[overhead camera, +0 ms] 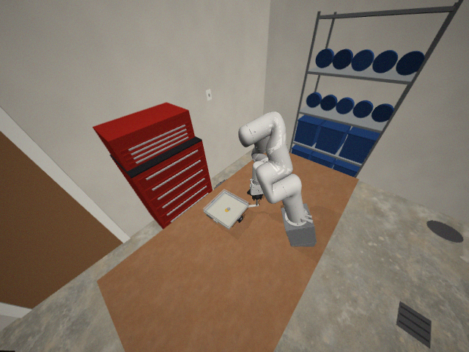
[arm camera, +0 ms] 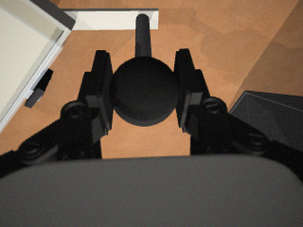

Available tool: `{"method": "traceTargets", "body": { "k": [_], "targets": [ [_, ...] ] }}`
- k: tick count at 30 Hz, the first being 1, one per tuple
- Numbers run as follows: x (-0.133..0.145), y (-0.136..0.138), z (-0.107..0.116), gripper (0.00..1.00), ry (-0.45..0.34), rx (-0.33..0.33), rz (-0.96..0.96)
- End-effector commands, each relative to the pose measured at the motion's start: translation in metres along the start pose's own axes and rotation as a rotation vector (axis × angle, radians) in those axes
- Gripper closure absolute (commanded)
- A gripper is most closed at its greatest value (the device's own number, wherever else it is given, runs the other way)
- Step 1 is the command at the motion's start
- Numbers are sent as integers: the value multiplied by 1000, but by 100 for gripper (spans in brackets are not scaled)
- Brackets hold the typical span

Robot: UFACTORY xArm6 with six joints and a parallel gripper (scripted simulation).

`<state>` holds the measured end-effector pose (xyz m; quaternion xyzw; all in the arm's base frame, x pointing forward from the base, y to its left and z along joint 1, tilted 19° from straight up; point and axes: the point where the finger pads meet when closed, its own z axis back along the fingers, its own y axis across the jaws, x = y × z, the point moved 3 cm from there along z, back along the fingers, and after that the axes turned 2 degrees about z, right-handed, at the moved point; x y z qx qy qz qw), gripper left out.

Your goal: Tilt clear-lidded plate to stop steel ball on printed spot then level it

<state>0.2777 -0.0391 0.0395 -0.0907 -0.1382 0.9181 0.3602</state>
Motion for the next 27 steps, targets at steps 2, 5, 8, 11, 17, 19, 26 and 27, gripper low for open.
{"method": "traceTargets", "body": {
  "k": [2, 5, 8, 11, 17, 19, 26, 27],
  "targets": [
    [2, 0, 0, 100, -1, -2, 0],
    [2, 0, 0, 100, -1, -2, 0],
    [2, 0, 0, 100, -1, -2, 0],
    [2, 0, 0, 100, -1, -2, 0],
    [-1, 0, -1, 100, -1, -2, 0],
    [-1, 1, -2, 100, -1, -2, 0],
    [-1, 1, -2, 100, -1, -2, 0],
    [-1, 1, -2, 100, -1, -2, 0]
  ]
}}
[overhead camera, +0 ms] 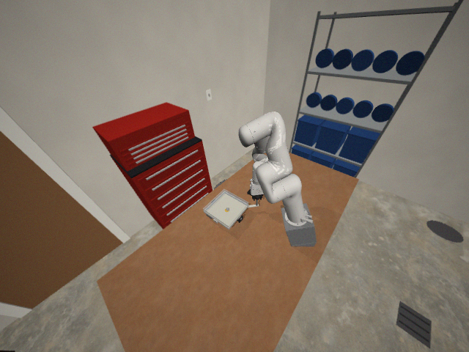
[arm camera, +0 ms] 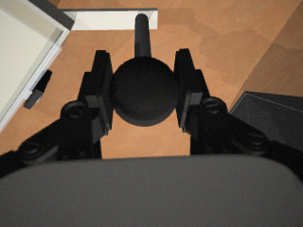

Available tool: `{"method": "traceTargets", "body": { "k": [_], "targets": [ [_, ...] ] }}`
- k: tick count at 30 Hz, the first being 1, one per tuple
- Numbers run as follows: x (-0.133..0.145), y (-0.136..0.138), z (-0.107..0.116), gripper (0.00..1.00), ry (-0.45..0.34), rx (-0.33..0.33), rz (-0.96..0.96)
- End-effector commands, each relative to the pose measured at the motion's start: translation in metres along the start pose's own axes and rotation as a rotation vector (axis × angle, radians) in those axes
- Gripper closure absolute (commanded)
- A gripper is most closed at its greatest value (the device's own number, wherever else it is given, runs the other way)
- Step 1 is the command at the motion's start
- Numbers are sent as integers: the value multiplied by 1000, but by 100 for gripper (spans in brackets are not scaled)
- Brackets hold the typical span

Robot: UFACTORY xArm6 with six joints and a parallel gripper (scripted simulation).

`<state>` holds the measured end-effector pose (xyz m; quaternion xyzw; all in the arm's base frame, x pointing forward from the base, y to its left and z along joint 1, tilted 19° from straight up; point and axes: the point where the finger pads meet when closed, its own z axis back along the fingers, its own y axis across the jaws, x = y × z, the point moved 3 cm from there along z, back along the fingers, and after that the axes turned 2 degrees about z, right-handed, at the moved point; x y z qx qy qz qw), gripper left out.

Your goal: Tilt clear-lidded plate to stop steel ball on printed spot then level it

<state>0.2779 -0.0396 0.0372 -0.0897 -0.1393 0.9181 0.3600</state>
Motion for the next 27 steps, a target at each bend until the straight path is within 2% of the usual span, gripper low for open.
{"method": "traceTargets", "body": {
  "k": [1, 27],
  "targets": [
    [-1, 0, 0, 100, 2, -1, 0],
    [-1, 0, -1, 100, 2, -1, 0]
  ]
}}
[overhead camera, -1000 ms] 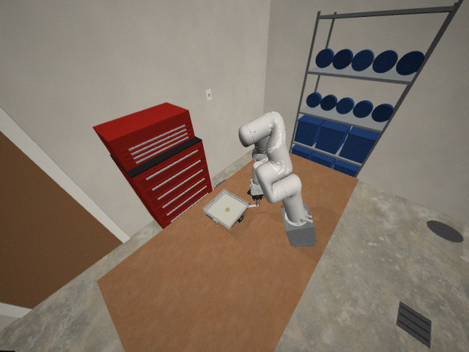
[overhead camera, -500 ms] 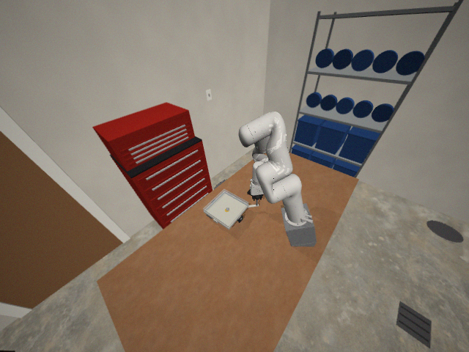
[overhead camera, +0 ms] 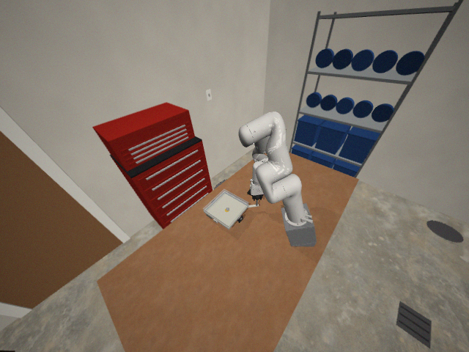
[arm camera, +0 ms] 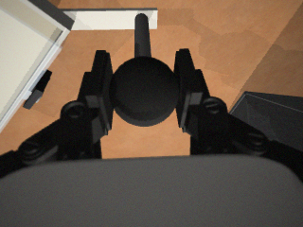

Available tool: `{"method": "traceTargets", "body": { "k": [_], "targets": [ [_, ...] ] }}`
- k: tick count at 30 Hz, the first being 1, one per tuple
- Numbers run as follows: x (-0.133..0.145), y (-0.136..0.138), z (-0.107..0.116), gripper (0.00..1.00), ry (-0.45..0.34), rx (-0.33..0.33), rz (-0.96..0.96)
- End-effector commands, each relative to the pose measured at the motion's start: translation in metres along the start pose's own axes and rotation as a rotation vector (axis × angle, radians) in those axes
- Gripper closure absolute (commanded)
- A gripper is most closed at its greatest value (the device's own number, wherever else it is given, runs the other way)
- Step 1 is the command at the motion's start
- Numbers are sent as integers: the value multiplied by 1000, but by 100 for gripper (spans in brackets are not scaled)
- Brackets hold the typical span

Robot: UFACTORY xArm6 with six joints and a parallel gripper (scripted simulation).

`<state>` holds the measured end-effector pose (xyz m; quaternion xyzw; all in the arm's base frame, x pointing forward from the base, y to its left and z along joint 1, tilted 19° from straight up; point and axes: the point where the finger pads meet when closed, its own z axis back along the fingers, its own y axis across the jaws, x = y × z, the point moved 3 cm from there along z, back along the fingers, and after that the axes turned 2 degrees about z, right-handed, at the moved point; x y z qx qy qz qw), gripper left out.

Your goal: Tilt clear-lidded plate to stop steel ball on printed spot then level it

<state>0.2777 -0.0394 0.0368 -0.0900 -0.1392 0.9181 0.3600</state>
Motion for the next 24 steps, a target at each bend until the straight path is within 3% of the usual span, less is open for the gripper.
{"method": "traceTargets", "body": {
  "k": [1, 24],
  "targets": [
    [-1, 0, -1, 100, 1, -1, 0],
    [-1, -1, 2, 100, 1, -1, 0]
  ]
}}
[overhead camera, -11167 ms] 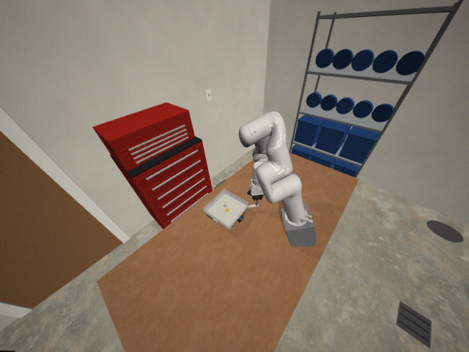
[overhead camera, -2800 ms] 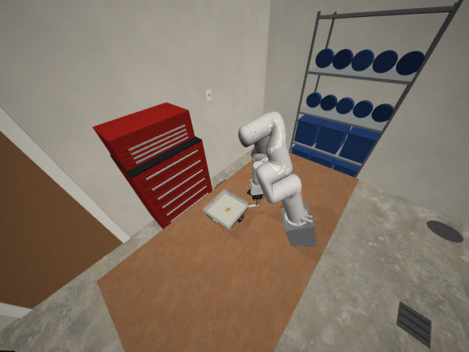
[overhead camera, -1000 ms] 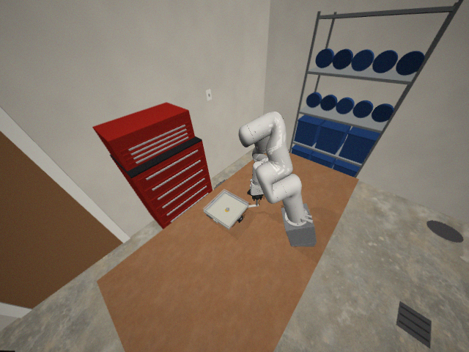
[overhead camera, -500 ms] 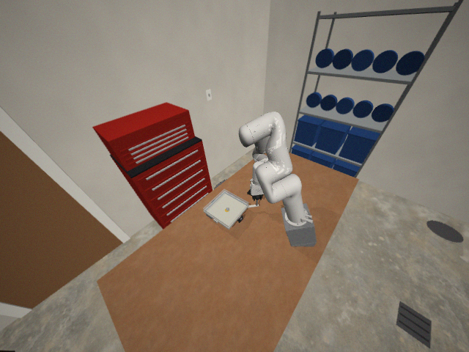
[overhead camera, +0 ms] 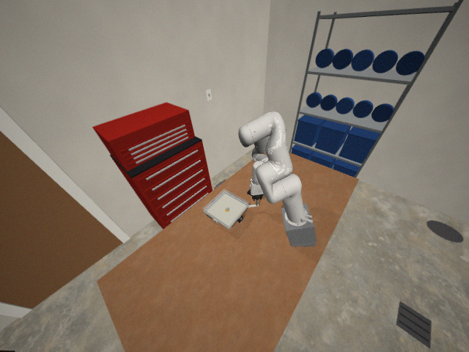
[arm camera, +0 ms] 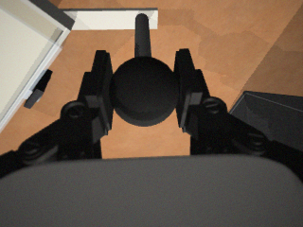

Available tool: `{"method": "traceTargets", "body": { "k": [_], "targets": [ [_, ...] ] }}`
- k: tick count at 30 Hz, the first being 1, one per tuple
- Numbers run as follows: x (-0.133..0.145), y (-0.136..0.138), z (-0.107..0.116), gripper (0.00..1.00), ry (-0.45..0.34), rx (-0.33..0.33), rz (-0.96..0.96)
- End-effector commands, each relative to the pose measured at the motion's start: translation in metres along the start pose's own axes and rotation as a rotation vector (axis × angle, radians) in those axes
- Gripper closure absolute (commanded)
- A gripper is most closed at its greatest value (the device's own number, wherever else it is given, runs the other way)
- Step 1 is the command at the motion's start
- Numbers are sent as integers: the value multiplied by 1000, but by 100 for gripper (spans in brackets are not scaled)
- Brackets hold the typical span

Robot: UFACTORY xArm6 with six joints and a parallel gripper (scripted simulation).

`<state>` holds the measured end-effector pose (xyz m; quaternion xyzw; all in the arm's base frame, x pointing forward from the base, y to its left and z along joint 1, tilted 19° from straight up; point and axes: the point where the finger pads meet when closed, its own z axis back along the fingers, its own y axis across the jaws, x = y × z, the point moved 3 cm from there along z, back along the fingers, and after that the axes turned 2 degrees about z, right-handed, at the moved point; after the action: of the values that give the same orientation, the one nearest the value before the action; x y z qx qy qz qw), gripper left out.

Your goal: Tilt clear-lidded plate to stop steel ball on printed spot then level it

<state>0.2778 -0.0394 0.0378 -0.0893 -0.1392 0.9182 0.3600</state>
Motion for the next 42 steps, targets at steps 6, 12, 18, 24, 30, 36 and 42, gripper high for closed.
{"method": "traceTargets", "body": {
  "k": [6, 12, 18, 24, 30, 36, 42],
  "targets": [
    [-1, 0, 0, 100, 2, -1, 0],
    [-1, 0, 0, 100, 2, -1, 0],
    [-1, 0, 0, 100, 2, -1, 0],
    [-1, 0, 0, 100, 2, -1, 0],
    [-1, 0, 0, 39, 2, -1, 0],
    [-1, 0, 0, 39, 2, -1, 0],
    [-1, 0, 0, 39, 2, -1, 0]
  ]
}}
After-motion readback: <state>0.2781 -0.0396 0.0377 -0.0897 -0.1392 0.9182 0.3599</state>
